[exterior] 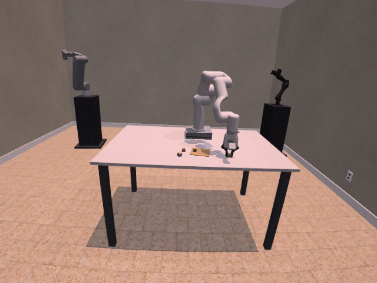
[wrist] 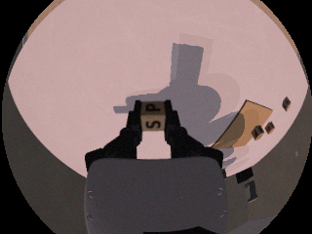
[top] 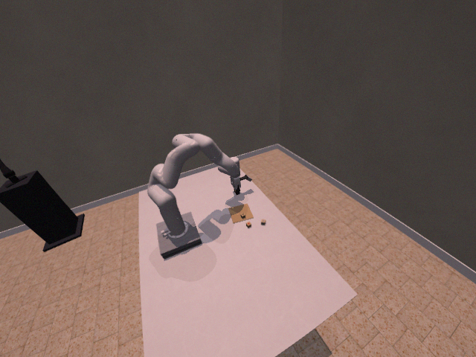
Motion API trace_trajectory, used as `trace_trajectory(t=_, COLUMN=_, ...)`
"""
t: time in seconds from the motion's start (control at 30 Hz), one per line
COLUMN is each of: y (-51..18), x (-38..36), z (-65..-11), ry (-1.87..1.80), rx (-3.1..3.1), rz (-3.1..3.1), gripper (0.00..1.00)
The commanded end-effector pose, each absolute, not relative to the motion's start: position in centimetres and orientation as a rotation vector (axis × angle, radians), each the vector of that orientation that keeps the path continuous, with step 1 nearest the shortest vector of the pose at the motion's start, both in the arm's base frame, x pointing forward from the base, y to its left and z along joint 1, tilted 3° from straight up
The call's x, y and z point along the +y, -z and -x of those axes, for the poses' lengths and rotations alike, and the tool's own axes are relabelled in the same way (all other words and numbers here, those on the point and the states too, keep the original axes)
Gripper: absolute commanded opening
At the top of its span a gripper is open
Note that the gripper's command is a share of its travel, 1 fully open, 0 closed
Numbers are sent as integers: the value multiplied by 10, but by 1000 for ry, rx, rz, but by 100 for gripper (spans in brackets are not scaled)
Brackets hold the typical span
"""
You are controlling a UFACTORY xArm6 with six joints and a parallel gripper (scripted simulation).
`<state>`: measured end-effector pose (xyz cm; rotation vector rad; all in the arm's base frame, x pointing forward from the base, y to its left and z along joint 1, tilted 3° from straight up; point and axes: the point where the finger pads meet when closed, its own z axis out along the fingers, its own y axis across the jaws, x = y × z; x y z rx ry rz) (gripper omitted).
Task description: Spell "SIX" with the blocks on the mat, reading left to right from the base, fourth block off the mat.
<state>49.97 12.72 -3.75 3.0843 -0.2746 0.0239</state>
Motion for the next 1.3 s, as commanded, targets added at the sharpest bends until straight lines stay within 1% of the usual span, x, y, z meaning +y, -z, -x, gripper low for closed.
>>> trace_trajectory(t=0.0, y=36, x=128, z=-501, ry=-30, rx=-275, rz=-3086, gripper=21)
trace_trajectory(t=0.6, y=36, x=128, z=-501, ry=-30, rx=-275, rz=-3086, gripper=21)
trace_trajectory(t=0.83, y=26, x=128, z=-501, ry=-30, rx=-275, rz=-3086, gripper=21)
trace_trajectory(t=1.27, y=-58, x=132, z=-500, ry=-30, rx=-275, rz=-3086, gripper=21)
